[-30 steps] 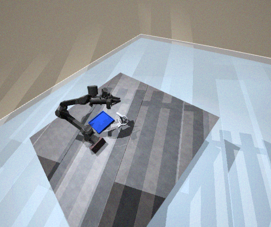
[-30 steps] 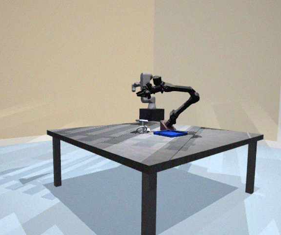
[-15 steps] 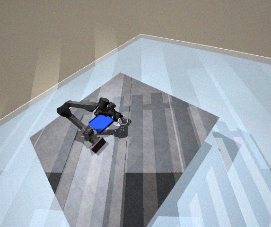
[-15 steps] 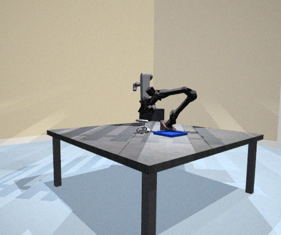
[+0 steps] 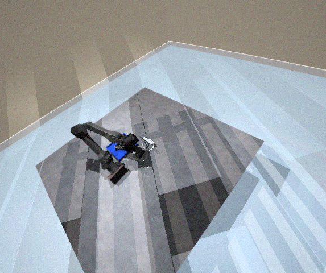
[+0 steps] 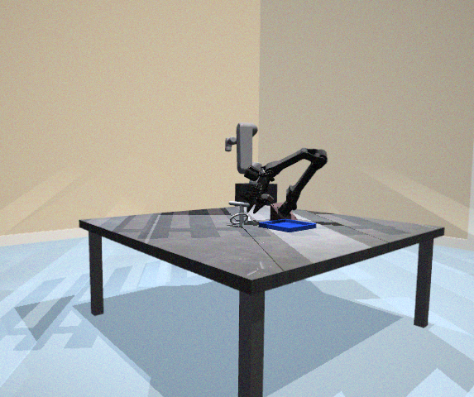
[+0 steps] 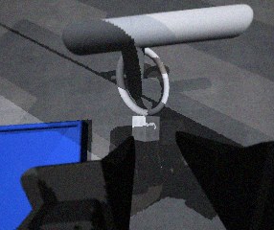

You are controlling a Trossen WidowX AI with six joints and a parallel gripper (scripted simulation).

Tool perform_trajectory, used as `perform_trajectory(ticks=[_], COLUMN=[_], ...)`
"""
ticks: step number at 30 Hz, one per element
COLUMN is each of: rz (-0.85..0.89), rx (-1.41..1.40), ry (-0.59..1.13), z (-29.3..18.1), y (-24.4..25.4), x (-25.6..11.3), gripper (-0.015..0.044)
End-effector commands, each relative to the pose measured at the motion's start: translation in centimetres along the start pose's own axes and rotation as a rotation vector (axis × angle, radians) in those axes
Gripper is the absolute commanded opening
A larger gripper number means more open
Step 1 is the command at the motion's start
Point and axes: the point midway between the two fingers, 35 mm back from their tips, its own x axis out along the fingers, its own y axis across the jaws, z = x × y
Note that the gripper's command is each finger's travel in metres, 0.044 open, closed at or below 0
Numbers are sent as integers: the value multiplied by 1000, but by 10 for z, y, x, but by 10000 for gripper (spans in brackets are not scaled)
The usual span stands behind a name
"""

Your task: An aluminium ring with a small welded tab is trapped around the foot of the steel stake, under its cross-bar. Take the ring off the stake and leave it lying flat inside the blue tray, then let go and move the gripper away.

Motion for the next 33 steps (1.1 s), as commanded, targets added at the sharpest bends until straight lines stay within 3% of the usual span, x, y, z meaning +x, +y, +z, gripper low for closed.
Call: perform_trajectory(ticks=[1, 33], rz=[28, 31], rx=[-7, -8], ry=[2, 1], z=[-4, -4], y=[4, 6], x=[2, 48], gripper=[200, 200])
